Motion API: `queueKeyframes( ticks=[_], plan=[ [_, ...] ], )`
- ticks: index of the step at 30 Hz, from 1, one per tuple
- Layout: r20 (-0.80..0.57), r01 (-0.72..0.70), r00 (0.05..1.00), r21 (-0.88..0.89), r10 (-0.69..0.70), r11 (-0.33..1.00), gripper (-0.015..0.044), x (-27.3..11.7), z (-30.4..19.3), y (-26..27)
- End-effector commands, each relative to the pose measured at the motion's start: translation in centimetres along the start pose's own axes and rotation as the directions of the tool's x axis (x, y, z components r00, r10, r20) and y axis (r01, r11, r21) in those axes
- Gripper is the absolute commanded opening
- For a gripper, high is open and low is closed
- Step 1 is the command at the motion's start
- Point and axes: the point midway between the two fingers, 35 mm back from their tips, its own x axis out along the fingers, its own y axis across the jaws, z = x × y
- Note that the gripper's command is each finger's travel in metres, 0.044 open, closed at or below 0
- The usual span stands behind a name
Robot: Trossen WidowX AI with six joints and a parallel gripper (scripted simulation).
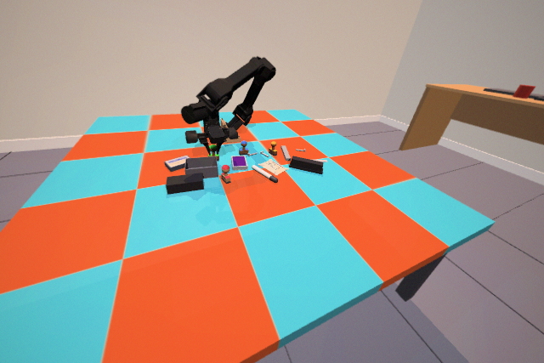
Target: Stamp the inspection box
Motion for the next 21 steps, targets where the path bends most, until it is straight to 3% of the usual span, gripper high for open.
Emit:
queueKeyframes(
  ticks=[1,21],
  plan=[
    [0.001,0.005,1.0,-0.004,-0.005,1.0,0.0,-0.41,0.04,-0.06],
    [0.001,0.006,1.0,-0.003,-0.006,1.0,0.0,-1.37,0.06,-0.09]
  ],
)
